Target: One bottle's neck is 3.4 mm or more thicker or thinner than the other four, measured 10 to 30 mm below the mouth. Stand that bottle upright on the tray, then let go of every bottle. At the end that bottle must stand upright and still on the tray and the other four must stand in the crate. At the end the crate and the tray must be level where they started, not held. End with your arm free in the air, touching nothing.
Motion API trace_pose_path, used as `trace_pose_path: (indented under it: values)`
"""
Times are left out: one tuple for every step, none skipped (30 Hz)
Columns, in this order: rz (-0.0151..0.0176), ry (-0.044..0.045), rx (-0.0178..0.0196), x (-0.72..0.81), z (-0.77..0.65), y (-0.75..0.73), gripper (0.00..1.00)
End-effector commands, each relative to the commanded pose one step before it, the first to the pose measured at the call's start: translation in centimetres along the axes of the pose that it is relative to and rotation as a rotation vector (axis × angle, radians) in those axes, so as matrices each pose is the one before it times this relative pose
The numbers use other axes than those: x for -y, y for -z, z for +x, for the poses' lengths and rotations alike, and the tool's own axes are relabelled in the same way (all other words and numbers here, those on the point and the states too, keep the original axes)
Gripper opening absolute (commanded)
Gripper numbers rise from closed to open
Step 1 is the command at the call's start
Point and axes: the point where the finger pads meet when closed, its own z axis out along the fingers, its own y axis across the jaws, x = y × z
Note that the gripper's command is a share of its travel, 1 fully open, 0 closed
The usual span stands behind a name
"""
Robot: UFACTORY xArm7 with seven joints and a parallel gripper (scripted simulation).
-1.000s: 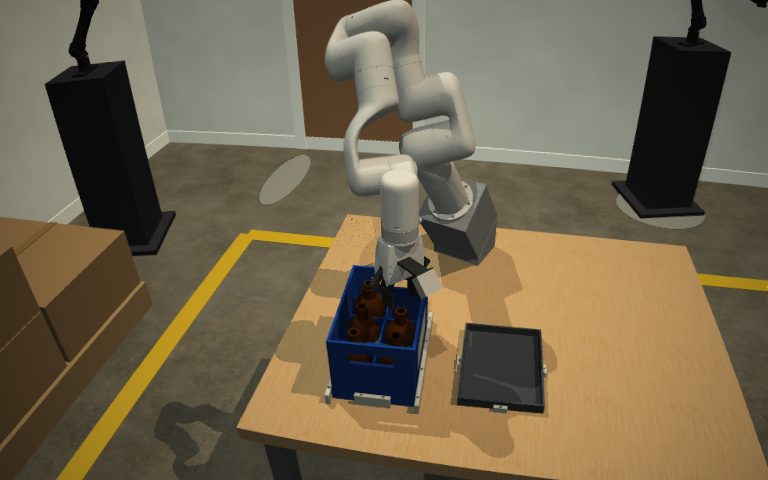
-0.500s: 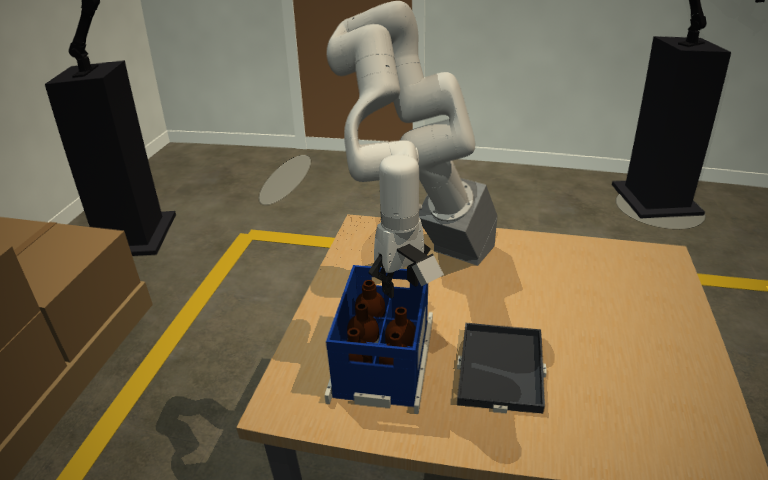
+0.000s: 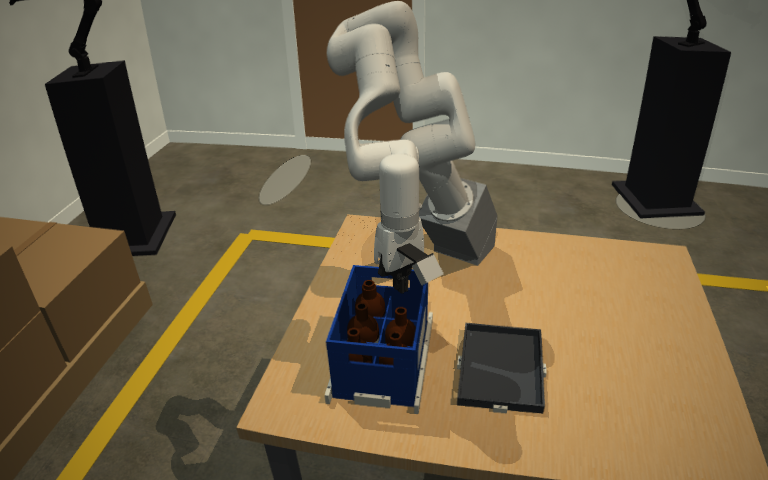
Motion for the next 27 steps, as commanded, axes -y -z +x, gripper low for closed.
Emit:
trace_pose_path:
  values:
    - [-0.0025, -0.00031, -0.00207, -0.105, 0.073, 0.095, 0.0]
    - [0.0, 0.0, 0.0, 0.0, 0.0, 0.0, 0.0]
    - [0.0, 0.0, 0.0, 0.0, 0.0, 0.0, 0.0]
    - [0.0, 0.0, 0.0, 0.0, 0.0, 0.0, 0.0]
    - [0.0, 0.0, 0.0, 0.0, 0.0, 0.0, 0.0]
    - [0.0, 0.0, 0.0, 0.0, 0.0, 0.0, 0.0]
    - [0.0, 0.0, 0.0, 0.0, 0.0, 0.0, 0.0]
    - [0.0, 0.0, 0.0, 0.0, 0.0, 0.0, 0.0]
    - [0.0, 0.0, 0.0, 0.0, 0.0, 0.0, 0.0]
    - [0.0, 0.0, 0.0, 0.0, 0.0, 0.0, 0.0]
    - [0.0, 0.0, 0.0, 0.0, 0.0, 0.0, 0.0]
    - [0.0, 0.0, 0.0, 0.0, 0.0, 0.0, 0.0]
    - [0.0, 0.0, 0.0, 0.0, 0.0, 0.0, 0.0]
    - [0.0, 0.0, 0.0, 0.0, 0.0, 0.0, 0.0]
    - [0.0, 0.0, 0.0, 0.0, 0.0, 0.0, 0.0]
    - [0.0, 0.0, 0.0, 0.0, 0.0, 0.0, 0.0]
    - [0.0, 0.0, 0.0, 0.0, 0.0, 0.0, 0.0]
    - [0.0, 0.0, 0.0, 0.0, 0.0, 0.0, 0.0]
    - [0.0, 0.0, 0.0, 0.0, 0.0, 0.0, 0.0]
    - [0.0, 0.0, 0.0, 0.0, 0.0, 0.0, 0.0]
    - [0.0, 0.0, 0.0, 0.0, 0.0, 0.0, 0.0]
    - [0.0, 0.0, 0.0, 0.0, 0.0, 0.0, 0.0]
    - [0.00042, 0.0001, -0.00051, -0.123, 0.022, 0.017, 0.0]
    - [0.00216, 0.00048, -0.00265, -0.701, 0.11, 0.085, 0.0]
    - [0.0, 0.0, 0.0, 0.0, 0.0, 0.0, 0.0]
    - [0.0, 0.0, 0.0, 0.0, 0.0, 0.0, 0.0]
    - [0.00334, 0.00063, -0.00427, -1.484, 0.159, 0.131, 0.0]
